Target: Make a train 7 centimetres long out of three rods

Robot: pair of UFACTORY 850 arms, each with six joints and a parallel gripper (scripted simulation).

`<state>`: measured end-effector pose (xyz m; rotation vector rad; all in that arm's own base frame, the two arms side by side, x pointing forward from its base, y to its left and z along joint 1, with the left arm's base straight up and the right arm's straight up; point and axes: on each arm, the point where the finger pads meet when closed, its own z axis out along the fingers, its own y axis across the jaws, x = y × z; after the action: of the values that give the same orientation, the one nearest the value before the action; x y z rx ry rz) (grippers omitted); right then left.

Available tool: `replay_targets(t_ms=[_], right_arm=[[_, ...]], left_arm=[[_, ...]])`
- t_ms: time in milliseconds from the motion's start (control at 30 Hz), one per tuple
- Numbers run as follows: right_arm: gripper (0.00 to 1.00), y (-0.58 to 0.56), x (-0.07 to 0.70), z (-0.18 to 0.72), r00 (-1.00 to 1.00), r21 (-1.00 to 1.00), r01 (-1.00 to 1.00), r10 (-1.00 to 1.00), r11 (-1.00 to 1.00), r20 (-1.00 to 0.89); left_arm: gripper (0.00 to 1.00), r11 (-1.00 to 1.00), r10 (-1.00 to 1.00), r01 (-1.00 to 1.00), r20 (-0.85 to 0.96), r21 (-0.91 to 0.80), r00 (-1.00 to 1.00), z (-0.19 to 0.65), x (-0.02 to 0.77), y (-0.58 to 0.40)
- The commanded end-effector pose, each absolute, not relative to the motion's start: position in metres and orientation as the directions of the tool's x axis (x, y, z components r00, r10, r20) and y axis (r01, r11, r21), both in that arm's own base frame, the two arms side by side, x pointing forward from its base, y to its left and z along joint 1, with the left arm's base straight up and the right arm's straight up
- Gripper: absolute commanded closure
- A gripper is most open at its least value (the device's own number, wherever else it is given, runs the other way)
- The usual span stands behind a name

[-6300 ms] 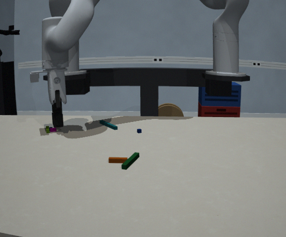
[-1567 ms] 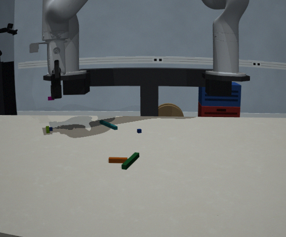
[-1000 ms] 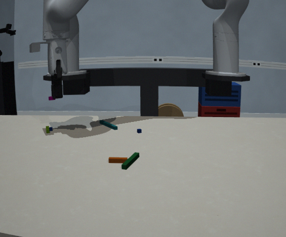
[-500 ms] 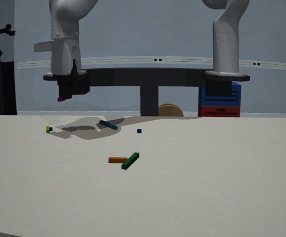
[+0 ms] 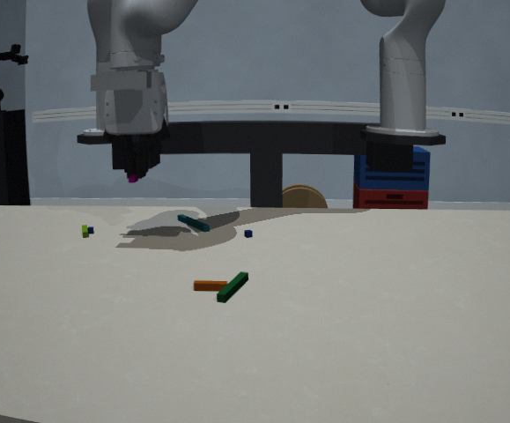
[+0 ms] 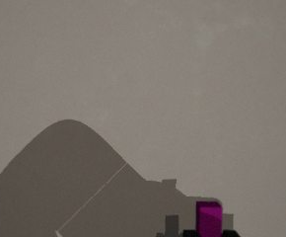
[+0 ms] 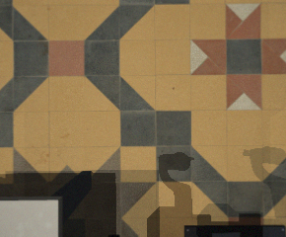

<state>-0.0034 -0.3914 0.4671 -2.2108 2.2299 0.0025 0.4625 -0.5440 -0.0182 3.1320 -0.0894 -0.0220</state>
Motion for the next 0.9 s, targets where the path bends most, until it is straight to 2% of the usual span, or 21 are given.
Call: replay_targets(t_ms=[0,467,533,600,867], right_arm=[[0.00,-0.392,-0.003,0.468,-0.009,0.000,-1.000,-1.000,0.009,0.000],[0.00,-0.392,-0.003,0.468,-0.009,0.000,-1.000,-1.000,0.009,0.000],[0.00,-0.392,-0.003,0.468,-0.009,0.000,-1.000,-1.000,0.009,0.000],[0.00,-0.392,-0.003,0.468,-0.009,0.000,-1.000,-1.000,0.009,0.000],[0.00,-0.392,-0.003,0.468,-0.009,0.000,-1.000,-1.000,0.009,0.000]], left_arm=[[0.94,-0.996,0.086,0.086,0.001,0.002,0.996,-0.017,0.465,-0.535],[0.94,-0.829,0.559,0.559,0.000,0.002,0.829,-0.017,0.469,-0.499],[0.94,-0.829,0.559,0.559,0.000,0.002,0.829,-0.017,0.469,-0.499],[0.94,-0.747,0.665,0.665,-0.001,0.002,0.747,-0.017,0.470,-0.490],[0.94,-0.542,0.840,0.840,-0.001,0.002,0.542,-0.017,0.470,-0.470]])
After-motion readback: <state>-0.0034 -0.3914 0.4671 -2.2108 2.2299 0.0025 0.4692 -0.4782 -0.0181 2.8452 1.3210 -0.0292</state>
